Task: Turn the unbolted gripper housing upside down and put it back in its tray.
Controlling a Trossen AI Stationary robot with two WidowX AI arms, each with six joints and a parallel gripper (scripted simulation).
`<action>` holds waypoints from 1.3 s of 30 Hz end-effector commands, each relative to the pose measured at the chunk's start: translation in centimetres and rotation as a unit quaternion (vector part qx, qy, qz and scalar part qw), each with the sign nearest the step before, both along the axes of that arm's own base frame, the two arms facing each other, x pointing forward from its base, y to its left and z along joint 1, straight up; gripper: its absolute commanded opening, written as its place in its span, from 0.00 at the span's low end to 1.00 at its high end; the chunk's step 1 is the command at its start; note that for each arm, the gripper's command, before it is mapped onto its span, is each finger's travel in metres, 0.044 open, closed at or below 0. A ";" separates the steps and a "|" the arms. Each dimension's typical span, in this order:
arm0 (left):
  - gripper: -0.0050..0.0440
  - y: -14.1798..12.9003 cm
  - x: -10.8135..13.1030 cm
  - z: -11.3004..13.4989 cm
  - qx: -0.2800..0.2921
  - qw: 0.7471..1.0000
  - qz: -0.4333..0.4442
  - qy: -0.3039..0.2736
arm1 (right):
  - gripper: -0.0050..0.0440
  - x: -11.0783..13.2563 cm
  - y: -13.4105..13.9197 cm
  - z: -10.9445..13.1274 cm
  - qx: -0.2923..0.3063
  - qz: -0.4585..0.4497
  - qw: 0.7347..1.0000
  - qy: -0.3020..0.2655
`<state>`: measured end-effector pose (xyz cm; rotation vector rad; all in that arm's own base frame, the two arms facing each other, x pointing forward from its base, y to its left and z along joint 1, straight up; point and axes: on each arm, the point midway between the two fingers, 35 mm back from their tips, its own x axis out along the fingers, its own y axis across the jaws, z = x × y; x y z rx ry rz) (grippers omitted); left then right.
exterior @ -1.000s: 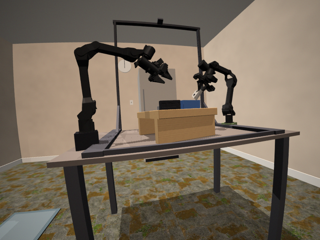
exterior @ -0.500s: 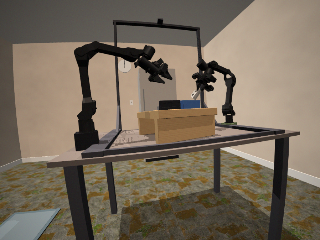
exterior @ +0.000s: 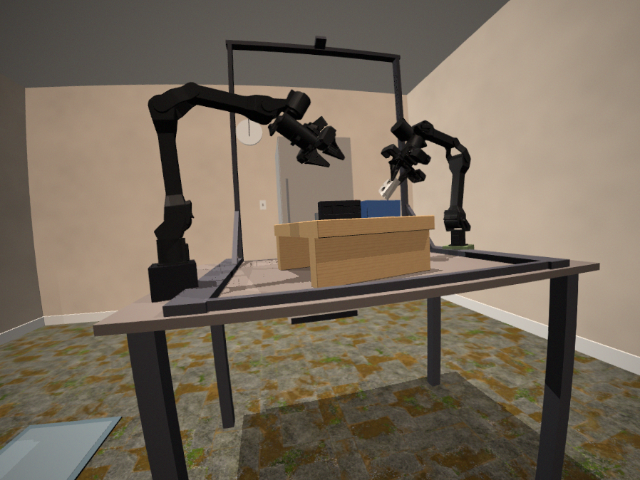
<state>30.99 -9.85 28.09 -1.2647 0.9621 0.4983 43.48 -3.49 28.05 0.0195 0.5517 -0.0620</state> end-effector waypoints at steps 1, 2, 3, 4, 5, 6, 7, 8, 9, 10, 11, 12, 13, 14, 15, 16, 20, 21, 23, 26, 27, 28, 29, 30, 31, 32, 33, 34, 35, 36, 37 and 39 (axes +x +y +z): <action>0.33 -0.2 0.5 0.9 -0.006 1.000 -0.002 -0.013 | 1.00 -0.2 0.1 1.2 -0.002 0.003 1.000 -0.015; 0.33 -0.2 0.6 0.9 -0.006 1.000 -0.002 -0.013 | 1.00 -0.2 0.1 1.2 -0.002 0.003 1.000 -0.015; 0.33 -0.3 0.7 0.9 -0.006 1.000 -0.002 -0.013 | 1.00 -0.2 0.1 1.2 -0.002 0.003 1.000 -0.015; 0.33 -0.3 0.8 0.9 -0.006 1.000 -0.002 -0.013 | 1.00 -0.2 0.1 1.2 -0.002 0.003 1.000 -0.015; 0.33 -0.3 0.9 0.9 -0.006 1.000 -0.002 -0.013 | 1.00 -0.2 0.1 1.2 -0.002 0.003 1.000 -0.015; 0.33 -0.3 1.0 0.9 -0.006 1.000 -0.002 -0.013 | 1.00 -0.2 0.1 1.2 -0.002 0.003 1.000 -0.015; 0.33 -0.4 1.1 0.9 -0.006 1.000 -0.002 -0.013 | 1.00 -0.2 0.1 1.2 -0.002 0.003 1.000 -0.015; 0.33 -0.4 1.2 1.0 -0.006 1.000 -0.002 -0.013 | 1.00 -0.2 0.1 1.2 -0.002 0.003 1.000 -0.015; 0.33 -0.4 1.2 1.0 -0.006 1.000 -0.002 -0.013 | 1.00 -0.2 0.1 1.2 -0.002 0.003 1.000 -0.015; 0.33 -0.4 1.2 1.0 -0.006 1.000 -0.002 -0.013 | 1.00 -0.2 0.1 1.2 -0.002 0.003 1.000 -0.015; 0.33 -0.4 1.3 1.0 -0.006 1.000 -0.002 -0.013 | 1.00 -0.2 0.1 1.2 -0.002 0.003 1.000 -0.015; 0.33 -0.4 1.4 1.0 -0.006 1.000 -0.002 -0.013 | 1.00 -0.2 0.1 1.2 -0.002 0.003 1.000 -0.015; 0.33 -0.4 1.5 1.0 -0.006 1.000 -0.002 -0.013 | 1.00 -0.2 0.1 1.2 -0.002 0.003 1.000 -0.015; 0.33 -0.5 1.6 1.0 -0.006 1.000 -0.002 -0.013 | 1.00 -0.2 0.1 1.2 -0.002 0.003 1.000 -0.015; 0.33 -0.5 1.7 1.0 -0.006 1.000 -0.002 -0.013 | 1.00 -0.2 0.1 1.2 -0.002 0.003 1.000 -0.015; 0.33 -0.5 1.8 1.0 -0.006 1.000 -0.002 -0.013 | 1.00 -0.2 0.1 1.2 -0.002 0.003 1.000 -0.015; 0.33 -0.6 2.2 1.0 -0.006 1.000 -0.002 -0.013 | 1.00 -0.2 0.1 1.2 -0.002 0.003 1.000 -0.015; 0.33 -0.6 2.3 1.0 -0.006 1.000 -0.002 -0.013 | 1.00 -0.2 0.1 1.2 -0.002 0.003 1.000 -0.015; 0.33 -0.7 2.4 1.0 -0.006 1.000 -0.002 -0.013 | 1.00 -0.2 0.1 1.2 -0.002 0.003 1.000 -0.015; 0.33 -0.7 2.6 1.1 -0.006 1.000 -0.002 -0.013 | 1.00 -0.2 0.1 1.2 -0.002 0.003 1.000 -0.015; 0.33 -0.7 2.6 1.1 -0.006 1.000 -0.002 -0.013 | 1.00 -0.2 0.1 1.2 -0.002 0.003 1.000 -0.015; 0.33 -0.7 2.7 1.1 -0.006 1.000 -0.002 -0.013 | 1.00 -0.2 0.1 1.2 -0.002 0.003 1.000 -0.015; 0.33 -0.8 2.8 1.1 -0.006 1.000 -0.002 -0.013 | 1.00 -0.2 0.1 1.2 -0.002 0.003 1.000 -0.015; 0.33 -0.8 2.9 1.1 -0.006 1.000 -0.002 -0.013 | 1.00 -0.2 0.1 1.2 -0.002 0.003 1.000 -0.015; 0.33 -0.8 3.0 1.1 -0.006 1.000 -0.002 -0.013 | 1.00 -0.2 0.1 1.2 -0.002 0.003 1.000 -0.015; 0.33 -0.8 3.1 1.1 -0.006 1.000 -0.002 -0.013 | 1.00 -0.2 0.1 1.2 -0.002 0.003 1.000 -0.015; 0.33 -0.9 3.2 1.1 -0.006 1.000 -0.002 -0.013 | 1.00 -0.2 0.1 1.2 -0.002 0.003 1.000 -0.015; 0.33 -0.9 3.3 1.1 -0.006 1.000 -0.002 -0.013 | 1.00 -0.2 0.1 1.2 -0.002 0.003 1.000 -0.015; 0.33 -0.9 3.4 1.1 -0.006 1.000 -0.002 -0.014 | 1.00 -0.2 0.1 1.2 -0.002 0.003 1.000 -0.015; 0.33 -0.9 3.5 1.1 -0.006 1.000 -0.002 -0.014 | 1.00 -0.2 0.1 1.2 -0.002 0.003 1.000 -0.015; 0.33 -0.9 3.6 1.1 -0.006 1.000 -0.002 -0.014 | 1.00 -0.2 0.1 1.2 -0.002 0.003 1.000 -0.015; 0.33 -1.0 3.8 1.1 -0.006 1.000 -0.002 -0.014 | 1.00 -0.2 0.1 1.2 -0.002 0.003 1.000 -0.015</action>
